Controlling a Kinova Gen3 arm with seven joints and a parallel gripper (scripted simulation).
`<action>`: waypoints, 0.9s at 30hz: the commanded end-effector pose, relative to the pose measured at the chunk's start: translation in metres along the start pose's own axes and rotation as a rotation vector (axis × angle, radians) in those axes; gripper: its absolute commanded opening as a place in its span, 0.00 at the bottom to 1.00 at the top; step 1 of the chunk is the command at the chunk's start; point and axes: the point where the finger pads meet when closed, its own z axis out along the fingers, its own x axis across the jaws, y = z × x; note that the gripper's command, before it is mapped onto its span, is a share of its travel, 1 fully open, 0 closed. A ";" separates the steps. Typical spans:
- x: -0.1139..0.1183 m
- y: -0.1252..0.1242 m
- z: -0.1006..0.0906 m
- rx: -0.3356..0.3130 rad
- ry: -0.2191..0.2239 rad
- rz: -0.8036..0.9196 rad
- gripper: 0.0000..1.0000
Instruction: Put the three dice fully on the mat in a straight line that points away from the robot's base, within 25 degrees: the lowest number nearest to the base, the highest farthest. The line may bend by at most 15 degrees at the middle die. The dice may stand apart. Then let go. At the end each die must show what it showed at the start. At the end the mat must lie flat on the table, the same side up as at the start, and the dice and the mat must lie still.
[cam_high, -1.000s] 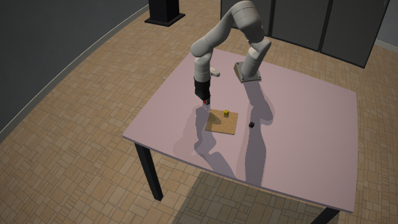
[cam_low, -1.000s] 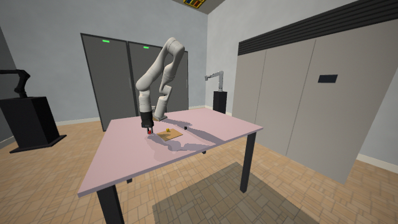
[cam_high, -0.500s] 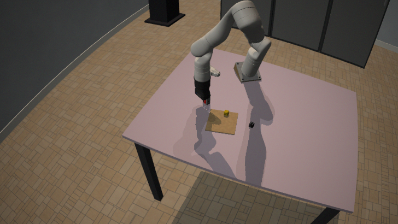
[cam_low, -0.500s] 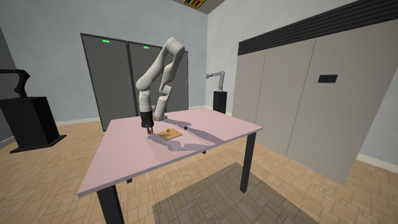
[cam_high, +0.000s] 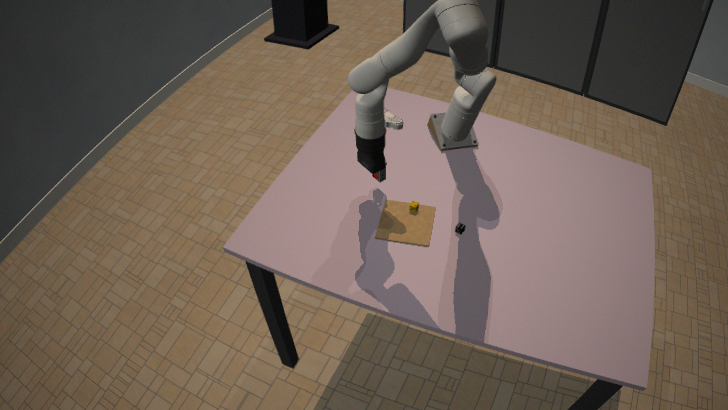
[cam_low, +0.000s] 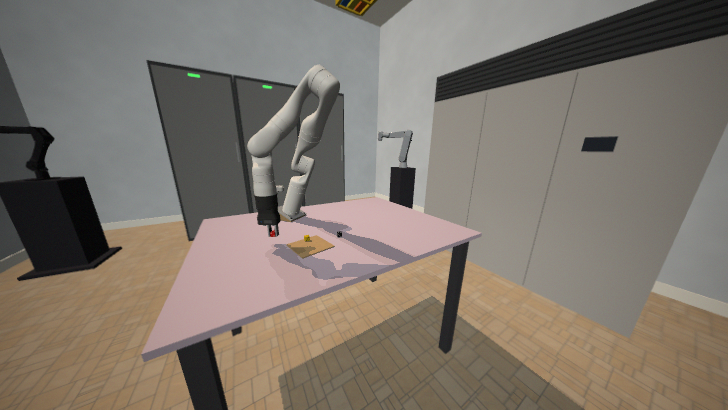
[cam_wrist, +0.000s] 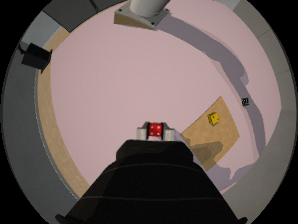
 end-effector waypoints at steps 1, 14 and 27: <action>0.003 0.007 -0.011 -0.023 0.003 -0.011 0.40; 0.003 0.006 -0.059 -0.023 0.003 -0.011 0.40; 0.003 0.006 -0.067 -0.023 0.003 -0.011 0.40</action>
